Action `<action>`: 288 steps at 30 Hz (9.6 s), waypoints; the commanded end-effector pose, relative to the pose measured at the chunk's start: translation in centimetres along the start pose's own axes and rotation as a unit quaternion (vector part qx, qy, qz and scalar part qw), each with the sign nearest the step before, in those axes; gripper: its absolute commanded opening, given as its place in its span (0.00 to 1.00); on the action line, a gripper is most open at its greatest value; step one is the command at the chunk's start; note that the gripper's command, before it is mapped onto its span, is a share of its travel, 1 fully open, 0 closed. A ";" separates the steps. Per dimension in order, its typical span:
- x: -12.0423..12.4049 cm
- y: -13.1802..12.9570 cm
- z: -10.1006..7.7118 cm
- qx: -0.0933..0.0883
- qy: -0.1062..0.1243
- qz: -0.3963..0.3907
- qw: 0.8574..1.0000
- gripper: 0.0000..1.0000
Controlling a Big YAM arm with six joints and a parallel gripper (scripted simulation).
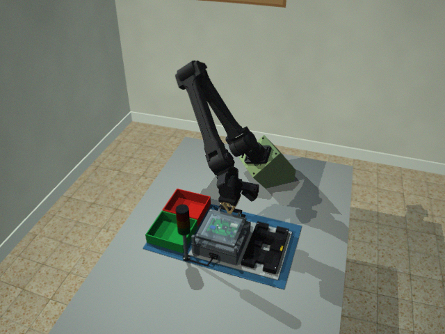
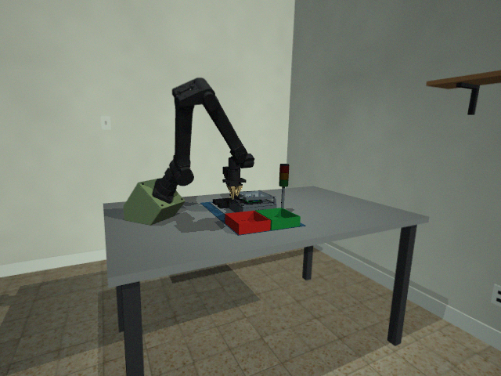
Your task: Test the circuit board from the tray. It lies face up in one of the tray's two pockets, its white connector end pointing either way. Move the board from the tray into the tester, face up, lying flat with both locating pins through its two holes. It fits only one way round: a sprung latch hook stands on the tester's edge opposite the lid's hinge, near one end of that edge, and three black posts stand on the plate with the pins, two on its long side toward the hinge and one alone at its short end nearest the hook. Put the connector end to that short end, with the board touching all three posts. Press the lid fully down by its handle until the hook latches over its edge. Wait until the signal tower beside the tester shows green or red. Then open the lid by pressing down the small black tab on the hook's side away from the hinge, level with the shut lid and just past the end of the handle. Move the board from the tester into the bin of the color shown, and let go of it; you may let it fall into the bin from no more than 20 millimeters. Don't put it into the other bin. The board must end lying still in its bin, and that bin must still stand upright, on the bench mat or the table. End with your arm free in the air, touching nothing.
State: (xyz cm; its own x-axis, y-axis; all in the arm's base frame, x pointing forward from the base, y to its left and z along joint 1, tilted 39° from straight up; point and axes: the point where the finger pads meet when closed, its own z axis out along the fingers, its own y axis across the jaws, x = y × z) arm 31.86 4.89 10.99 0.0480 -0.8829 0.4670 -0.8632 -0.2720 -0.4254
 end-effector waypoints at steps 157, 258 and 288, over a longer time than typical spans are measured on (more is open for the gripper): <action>0.5 -1.8 2.1 0.000 0.008 0.011 1.000 0.48; 0.1 -0.9 -10.6 -0.004 0.004 0.009 1.000 1.00; 0.1 -0.9 -10.6 -0.004 0.004 0.009 1.000 1.00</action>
State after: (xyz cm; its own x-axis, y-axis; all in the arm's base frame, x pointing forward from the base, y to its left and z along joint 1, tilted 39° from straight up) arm 27.24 8.71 18.66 0.0362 -0.8770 0.4791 -0.8763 -0.2583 -0.4066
